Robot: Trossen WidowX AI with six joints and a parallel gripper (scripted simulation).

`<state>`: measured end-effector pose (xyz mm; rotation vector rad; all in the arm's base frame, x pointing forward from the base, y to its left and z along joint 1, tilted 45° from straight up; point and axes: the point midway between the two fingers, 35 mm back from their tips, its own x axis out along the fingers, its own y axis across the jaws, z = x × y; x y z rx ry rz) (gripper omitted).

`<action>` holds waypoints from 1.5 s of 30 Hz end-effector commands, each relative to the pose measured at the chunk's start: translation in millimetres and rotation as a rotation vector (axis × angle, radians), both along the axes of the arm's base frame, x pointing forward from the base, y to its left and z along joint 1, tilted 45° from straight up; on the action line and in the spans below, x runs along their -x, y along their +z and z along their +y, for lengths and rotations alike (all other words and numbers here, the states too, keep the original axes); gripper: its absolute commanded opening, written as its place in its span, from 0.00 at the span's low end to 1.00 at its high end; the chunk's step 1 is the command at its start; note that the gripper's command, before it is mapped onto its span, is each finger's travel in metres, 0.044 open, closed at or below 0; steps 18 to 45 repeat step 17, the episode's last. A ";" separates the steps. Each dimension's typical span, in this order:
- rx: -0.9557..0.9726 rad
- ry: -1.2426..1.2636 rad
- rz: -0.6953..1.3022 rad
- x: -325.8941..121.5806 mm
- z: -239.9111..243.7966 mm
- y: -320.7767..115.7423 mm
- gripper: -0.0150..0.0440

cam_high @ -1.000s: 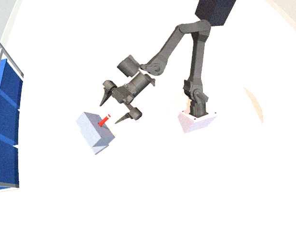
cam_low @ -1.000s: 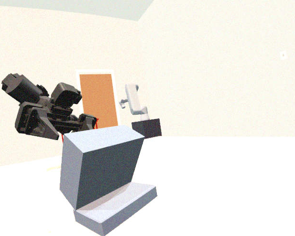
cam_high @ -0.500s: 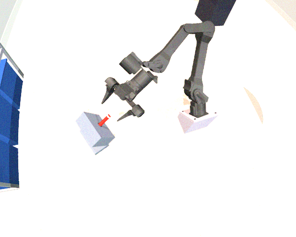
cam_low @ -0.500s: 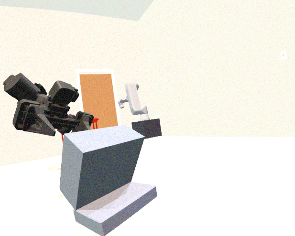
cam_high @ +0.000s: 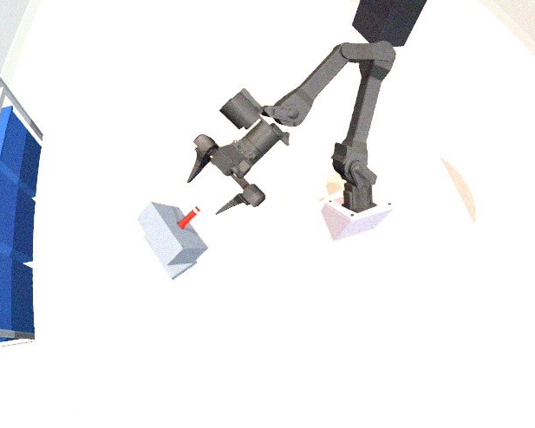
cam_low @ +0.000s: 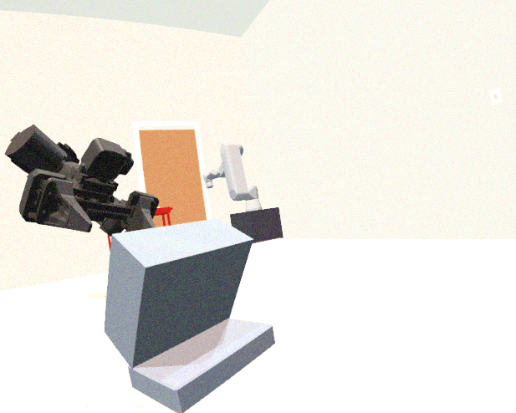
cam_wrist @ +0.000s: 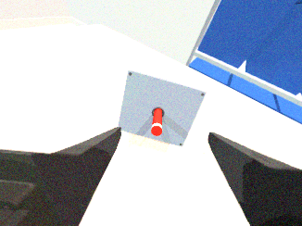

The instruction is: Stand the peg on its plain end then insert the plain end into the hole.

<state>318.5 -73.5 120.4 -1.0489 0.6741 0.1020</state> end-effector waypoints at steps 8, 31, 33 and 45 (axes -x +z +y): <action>-0.001 -0.004 -0.003 7.9 2.1 6.6 1.00; -0.001 -0.004 -0.002 14.3 4.3 11.1 1.00; -0.001 -0.004 -0.002 14.3 4.3 11.1 1.00; -0.001 -0.004 -0.002 14.3 4.3 11.1 1.00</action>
